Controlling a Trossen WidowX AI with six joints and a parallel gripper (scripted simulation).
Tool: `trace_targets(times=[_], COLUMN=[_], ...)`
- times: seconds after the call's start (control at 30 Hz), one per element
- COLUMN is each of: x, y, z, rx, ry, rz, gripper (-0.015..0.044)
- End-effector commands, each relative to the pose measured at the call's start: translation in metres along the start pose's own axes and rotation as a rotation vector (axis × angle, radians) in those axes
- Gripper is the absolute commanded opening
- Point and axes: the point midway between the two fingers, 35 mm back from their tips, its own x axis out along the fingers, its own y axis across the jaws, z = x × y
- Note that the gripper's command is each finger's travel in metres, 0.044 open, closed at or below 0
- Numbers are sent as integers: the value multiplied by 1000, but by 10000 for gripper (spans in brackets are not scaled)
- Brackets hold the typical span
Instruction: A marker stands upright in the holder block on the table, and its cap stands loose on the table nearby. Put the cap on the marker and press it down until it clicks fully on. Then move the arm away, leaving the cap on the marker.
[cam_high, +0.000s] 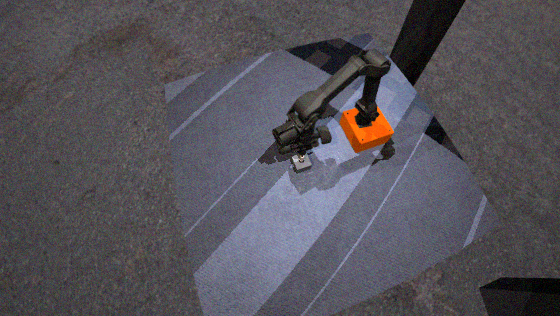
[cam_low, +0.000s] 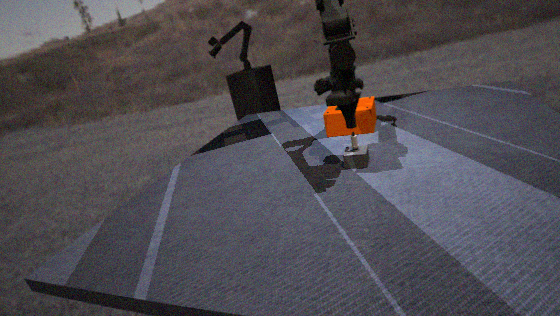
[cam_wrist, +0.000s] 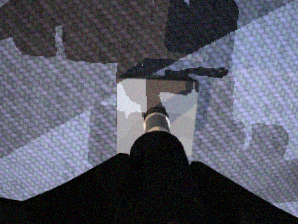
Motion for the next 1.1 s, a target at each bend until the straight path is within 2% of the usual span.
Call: trace_targets(times=[0.0, 1.07], x=[3, 51], y=[-2, -1], z=[-1, -2], rx=[3, 3], ry=[4, 4], rz=[-3, -3], gripper=[0, 0])
